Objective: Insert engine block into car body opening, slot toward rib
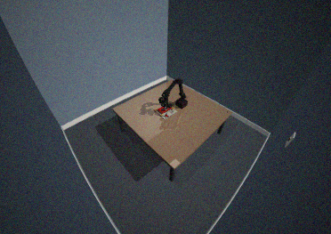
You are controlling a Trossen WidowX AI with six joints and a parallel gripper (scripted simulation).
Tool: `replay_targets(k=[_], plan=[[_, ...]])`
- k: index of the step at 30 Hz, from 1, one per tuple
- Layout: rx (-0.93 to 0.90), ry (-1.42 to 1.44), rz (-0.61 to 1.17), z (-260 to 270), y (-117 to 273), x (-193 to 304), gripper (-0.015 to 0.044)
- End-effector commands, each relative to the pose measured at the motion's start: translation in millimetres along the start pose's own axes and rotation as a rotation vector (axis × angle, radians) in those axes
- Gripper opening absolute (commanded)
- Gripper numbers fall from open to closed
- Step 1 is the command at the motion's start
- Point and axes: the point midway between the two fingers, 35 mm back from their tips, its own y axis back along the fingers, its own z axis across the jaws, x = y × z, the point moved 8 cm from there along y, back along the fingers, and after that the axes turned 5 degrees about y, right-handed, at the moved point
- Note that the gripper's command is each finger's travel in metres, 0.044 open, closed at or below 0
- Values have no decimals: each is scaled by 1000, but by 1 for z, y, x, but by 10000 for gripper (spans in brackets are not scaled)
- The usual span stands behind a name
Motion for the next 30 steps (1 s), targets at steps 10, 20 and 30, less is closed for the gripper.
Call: replay_targets(k=[10,20,30], plan=[[9,-139,9,-39,-13,8,0],[11,-226,10,-62,-21,14,0],[11,-242,10,-62,-21,14,158]])
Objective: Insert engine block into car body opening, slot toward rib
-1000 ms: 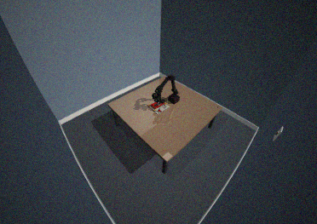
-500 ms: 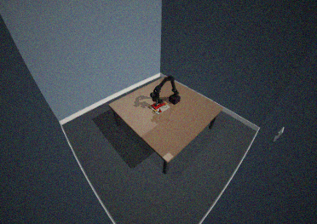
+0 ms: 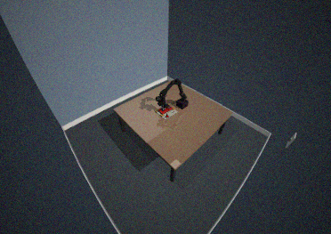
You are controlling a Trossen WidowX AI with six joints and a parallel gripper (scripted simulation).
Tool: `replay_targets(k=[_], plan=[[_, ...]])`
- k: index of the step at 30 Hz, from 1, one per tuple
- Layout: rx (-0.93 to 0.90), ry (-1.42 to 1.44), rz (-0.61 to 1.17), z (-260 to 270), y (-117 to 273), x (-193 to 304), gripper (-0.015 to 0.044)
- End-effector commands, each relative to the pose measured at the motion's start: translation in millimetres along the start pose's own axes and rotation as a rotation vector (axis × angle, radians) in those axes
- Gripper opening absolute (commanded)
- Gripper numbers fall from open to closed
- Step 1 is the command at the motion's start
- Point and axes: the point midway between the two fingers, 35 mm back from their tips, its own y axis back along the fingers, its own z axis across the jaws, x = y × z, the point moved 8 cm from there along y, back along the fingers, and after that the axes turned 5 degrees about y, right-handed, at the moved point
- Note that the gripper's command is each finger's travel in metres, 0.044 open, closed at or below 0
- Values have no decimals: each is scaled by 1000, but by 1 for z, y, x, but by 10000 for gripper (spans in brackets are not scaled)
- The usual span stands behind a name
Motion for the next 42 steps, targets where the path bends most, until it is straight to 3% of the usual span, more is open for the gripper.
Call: replay_targets(k=[1,42], plan=[[3,-7,0,-1,0,0,158],[3,29,0,-1,-1,-1,158]])
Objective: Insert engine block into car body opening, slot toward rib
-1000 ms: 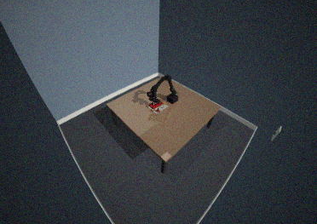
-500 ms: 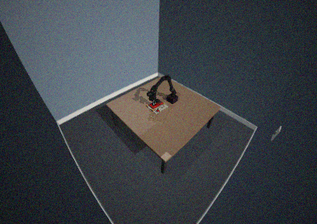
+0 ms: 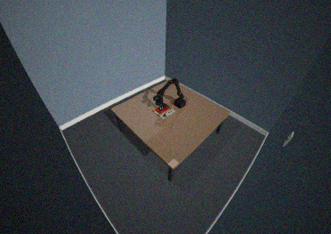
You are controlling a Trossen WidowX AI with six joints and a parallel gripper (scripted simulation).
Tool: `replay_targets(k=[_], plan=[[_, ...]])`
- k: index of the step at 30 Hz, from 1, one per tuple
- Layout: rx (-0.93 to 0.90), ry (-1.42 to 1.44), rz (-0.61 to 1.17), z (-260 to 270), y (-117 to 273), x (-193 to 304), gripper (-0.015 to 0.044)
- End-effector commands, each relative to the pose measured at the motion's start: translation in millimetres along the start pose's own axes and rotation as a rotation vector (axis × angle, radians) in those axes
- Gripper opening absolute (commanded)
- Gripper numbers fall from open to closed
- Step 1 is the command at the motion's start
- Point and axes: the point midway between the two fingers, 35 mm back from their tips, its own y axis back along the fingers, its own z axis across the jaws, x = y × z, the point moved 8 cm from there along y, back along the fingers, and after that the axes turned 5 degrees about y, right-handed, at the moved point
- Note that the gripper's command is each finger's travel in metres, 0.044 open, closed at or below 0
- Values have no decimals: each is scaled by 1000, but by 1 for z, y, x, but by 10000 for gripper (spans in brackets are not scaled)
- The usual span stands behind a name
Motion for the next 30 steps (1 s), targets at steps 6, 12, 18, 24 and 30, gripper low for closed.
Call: replay_targets(k=[6,12,18,24,30], plan=[[3,4,0,0,0,0,158],[3,-47,0,0,0,0,158],[3,-116,0,0,-2,0,158],[3,-14,0,0,-3,0,158],[3,23,0,0,-4,0,158]])
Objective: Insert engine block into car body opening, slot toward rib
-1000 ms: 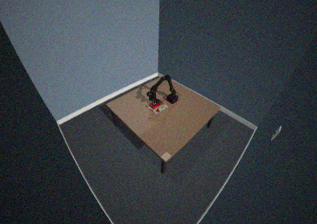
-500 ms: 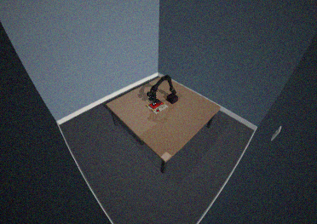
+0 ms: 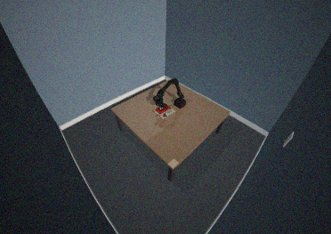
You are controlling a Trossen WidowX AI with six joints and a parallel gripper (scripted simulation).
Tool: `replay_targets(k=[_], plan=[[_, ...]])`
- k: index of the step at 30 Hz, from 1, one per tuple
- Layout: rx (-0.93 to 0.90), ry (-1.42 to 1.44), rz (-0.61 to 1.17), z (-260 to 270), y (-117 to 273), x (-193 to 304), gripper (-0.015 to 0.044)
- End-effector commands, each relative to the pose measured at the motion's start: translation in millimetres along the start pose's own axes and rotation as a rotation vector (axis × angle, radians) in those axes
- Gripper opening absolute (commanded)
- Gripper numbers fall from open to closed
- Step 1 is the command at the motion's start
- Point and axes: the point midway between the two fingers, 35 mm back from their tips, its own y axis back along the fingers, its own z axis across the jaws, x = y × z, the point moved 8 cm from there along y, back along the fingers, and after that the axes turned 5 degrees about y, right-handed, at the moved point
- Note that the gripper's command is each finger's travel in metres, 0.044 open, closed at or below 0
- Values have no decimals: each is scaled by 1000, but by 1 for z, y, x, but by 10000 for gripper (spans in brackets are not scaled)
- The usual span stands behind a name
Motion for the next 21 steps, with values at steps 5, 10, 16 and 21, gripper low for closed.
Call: replay_targets(k=[5,10,16,21], plan=[[3,-31,2,0,-2,0,158],[3,-43,2,0,-4,0,158],[3,-34,2,0,-5,0,158],[3,-24,2,0,-6,0,158]])
